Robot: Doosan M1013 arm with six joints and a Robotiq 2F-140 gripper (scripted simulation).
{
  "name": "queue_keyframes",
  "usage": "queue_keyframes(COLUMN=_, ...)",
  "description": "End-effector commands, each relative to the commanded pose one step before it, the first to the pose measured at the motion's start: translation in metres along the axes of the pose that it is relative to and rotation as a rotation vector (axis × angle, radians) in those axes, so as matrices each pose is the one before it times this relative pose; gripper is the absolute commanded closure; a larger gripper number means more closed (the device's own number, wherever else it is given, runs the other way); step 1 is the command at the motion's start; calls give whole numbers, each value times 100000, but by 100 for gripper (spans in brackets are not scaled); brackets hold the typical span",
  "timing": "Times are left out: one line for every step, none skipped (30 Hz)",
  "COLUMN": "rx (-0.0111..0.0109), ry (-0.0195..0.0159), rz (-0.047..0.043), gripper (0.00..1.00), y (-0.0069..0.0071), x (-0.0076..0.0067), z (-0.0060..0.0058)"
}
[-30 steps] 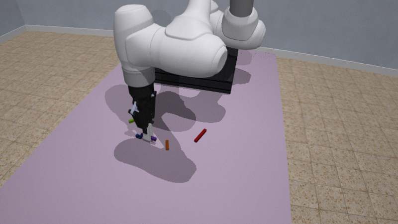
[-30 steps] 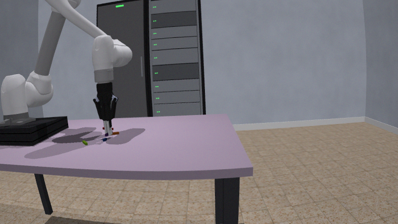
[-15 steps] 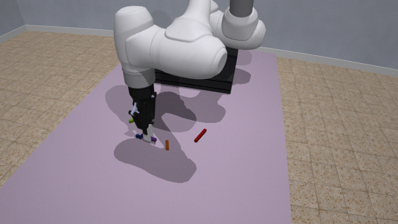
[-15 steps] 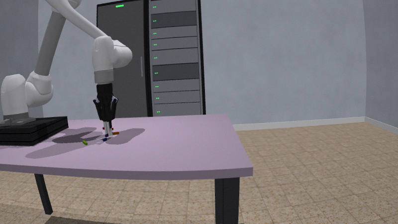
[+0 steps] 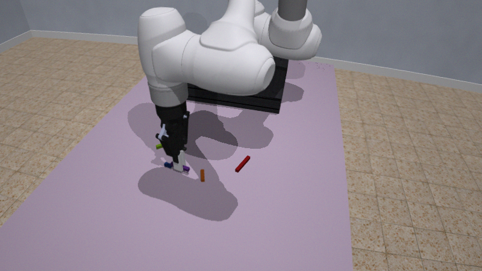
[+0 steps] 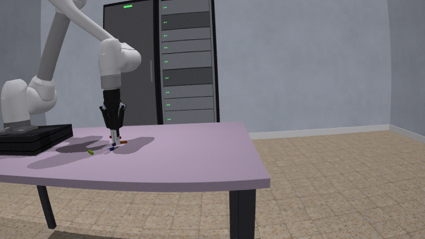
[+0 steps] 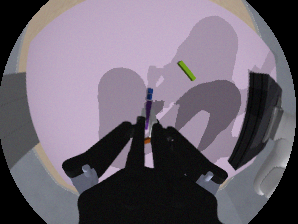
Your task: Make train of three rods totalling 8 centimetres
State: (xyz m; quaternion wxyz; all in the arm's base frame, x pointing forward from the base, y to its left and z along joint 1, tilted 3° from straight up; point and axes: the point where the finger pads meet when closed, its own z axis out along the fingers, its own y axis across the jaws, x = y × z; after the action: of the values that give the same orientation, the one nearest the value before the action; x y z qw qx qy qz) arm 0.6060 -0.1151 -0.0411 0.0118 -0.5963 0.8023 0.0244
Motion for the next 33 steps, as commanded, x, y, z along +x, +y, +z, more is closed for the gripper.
queue_keyframes(rx=12, ry=-21, rz=-3, gripper=97, y=-1, x=-5, z=-12)
queue_keyframes(rx=0, ry=0, rz=0, gripper=97, y=0, x=0, z=0)
queue_keyframes(rx=0, ry=0, rz=0, gripper=97, y=0, x=0, z=0)
queue_keyframes(rx=0, ry=0, rz=0, gripper=97, y=0, x=0, z=0)
queue_keyframes(rx=0, ry=0, rz=0, gripper=97, y=0, x=0, z=0)
queue_keyframes(rx=0, ry=0, rz=0, gripper=97, y=0, x=0, z=0)
queue_keyframes(rx=0, ry=0, rz=0, gripper=97, y=0, x=0, z=0)
queue_keyframes(rx=0, ry=0, rz=0, gripper=97, y=0, x=0, z=0)
queue_keyframes(rx=0, ry=0, rz=0, gripper=97, y=0, x=0, z=0)
queue_keyframes(rx=0, ry=0, rz=0, gripper=97, y=0, x=0, z=1)
queue_keyframes(rx=0, ry=0, rz=0, gripper=97, y=0, x=0, z=5)
queue_keyframes(rx=0, ry=0, rz=0, gripper=97, y=0, x=0, z=13)
queue_keyframes(rx=0, ry=0, rz=0, gripper=97, y=0, x=0, z=23)
queue_keyframes(rx=0, ry=0, rz=0, gripper=97, y=0, x=0, z=35)
queue_keyframes(rx=0, ry=0, rz=0, gripper=97, y=0, x=0, z=47)
queue_keyframes(rx=0, ry=0, rz=0, gripper=97, y=0, x=0, z=58)
queue_keyframes(rx=0, ry=0, rz=0, gripper=97, y=0, x=0, z=69)
queue_keyframes(rx=0, ry=0, rz=0, gripper=97, y=0, x=0, z=0)
queue_keyframes(rx=0, ry=0, rz=0, gripper=97, y=0, x=0, z=0)
queue_keyframes(rx=0, ry=0, rz=0, gripper=97, y=0, x=0, z=78)
queue_keyframes(rx=0, ry=0, rz=0, gripper=97, y=0, x=0, z=85)
queue_keyframes(rx=0, ry=0, rz=0, gripper=97, y=0, x=0, z=90)
queue_keyframes(rx=0, ry=0, rz=0, gripper=97, y=0, x=0, z=92)
queue_keyframes(rx=0, ry=0, rz=0, gripper=97, y=0, x=0, z=92)
queue_keyframes(rx=0, ry=0, rz=0, gripper=97, y=0, x=0, z=90)
queue_keyframes(rx=0, ry=0, rz=0, gripper=97, y=0, x=0, z=84)
queue_keyframes(rx=0, ry=0, rz=0, gripper=97, y=0, x=0, z=77)
queue_keyframes(rx=0, ry=0, rz=0, gripper=97, y=0, x=0, z=68)
queue_keyframes(rx=0, ry=0, rz=0, gripper=97, y=0, x=0, z=57)
queue_keyframes(rx=0, ry=0, rz=0, gripper=97, y=0, x=0, z=46)
queue_keyframes(rx=0, ry=0, rz=0, gripper=97, y=0, x=0, z=34)
queue_keyframes(rx=0, ry=0, rz=0, gripper=97, y=0, x=0, z=23)
queue_keyframes(rx=0, ry=0, rz=0, gripper=97, y=0, x=0, z=13)
